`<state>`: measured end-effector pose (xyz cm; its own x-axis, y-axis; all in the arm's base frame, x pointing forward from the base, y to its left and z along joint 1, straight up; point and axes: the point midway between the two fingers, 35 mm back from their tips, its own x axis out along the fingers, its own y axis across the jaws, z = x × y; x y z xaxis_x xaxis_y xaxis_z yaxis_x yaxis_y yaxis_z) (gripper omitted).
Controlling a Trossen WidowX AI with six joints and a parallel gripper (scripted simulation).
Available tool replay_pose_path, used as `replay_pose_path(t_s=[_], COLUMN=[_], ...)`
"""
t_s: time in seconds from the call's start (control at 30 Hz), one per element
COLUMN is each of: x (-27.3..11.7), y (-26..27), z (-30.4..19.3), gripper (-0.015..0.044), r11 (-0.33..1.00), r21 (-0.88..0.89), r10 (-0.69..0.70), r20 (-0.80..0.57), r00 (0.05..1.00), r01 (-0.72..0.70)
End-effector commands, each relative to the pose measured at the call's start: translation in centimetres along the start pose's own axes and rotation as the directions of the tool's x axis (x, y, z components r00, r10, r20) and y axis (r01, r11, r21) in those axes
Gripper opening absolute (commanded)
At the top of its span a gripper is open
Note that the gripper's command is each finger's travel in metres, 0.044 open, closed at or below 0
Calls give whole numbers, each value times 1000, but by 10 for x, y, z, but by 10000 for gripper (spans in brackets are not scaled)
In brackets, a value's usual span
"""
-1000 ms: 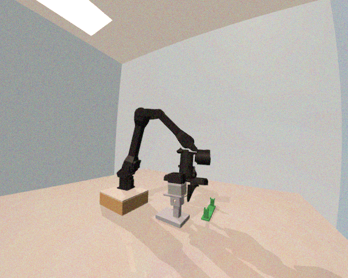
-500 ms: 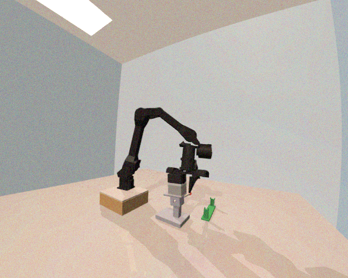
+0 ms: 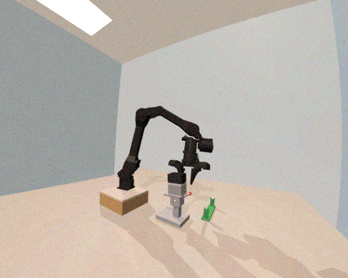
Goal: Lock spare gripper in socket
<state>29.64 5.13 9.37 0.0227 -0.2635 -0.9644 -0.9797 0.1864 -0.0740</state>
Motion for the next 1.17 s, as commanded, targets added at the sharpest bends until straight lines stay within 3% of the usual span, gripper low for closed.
replay_pose_path(t_s=[0.0, 0.07, 0.37, 1.13], x=[-10, -14, -7, -7], y=[-1, -1, 0, 0], z=[4, 6, 3, 3], gripper=[200, 200, 436, 440], r11=[1000, 1000, 1000, 1000], r21=[1, -1, -3, -3], r10=[-1, 1, 2, 2], r20=[1, 0, -2, -2], r00=[1000, 1000, 1000, 1000], r01=[1, -1, -2, -2])
